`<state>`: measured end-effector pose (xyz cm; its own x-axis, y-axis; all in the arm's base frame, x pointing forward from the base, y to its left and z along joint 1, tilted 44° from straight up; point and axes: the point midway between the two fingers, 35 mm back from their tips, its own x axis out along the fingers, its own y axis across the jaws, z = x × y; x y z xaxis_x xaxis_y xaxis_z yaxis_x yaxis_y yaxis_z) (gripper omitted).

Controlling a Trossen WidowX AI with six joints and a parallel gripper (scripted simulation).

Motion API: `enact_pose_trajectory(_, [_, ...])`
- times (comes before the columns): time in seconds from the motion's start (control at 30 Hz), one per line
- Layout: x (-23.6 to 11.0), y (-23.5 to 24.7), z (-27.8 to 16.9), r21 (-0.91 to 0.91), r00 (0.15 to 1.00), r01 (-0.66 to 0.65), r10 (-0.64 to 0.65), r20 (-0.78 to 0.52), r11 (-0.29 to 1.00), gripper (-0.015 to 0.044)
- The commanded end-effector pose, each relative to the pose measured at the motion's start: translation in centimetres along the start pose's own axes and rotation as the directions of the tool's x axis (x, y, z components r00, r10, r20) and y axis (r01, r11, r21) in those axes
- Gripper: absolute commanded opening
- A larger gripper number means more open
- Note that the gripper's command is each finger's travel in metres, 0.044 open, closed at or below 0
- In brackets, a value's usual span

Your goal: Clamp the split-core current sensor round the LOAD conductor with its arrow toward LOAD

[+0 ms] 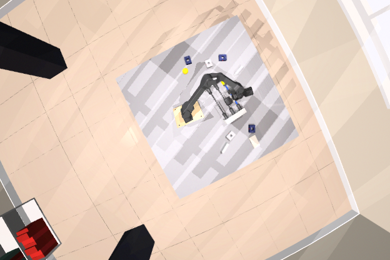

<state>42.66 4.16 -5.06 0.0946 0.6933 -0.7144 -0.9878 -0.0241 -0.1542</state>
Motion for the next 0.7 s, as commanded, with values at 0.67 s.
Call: enact_pose_trajectory(0.67, [0.00,0.00,0.00,0.000,1.000,0.000,0.000,0.000,1.000,0.0176])
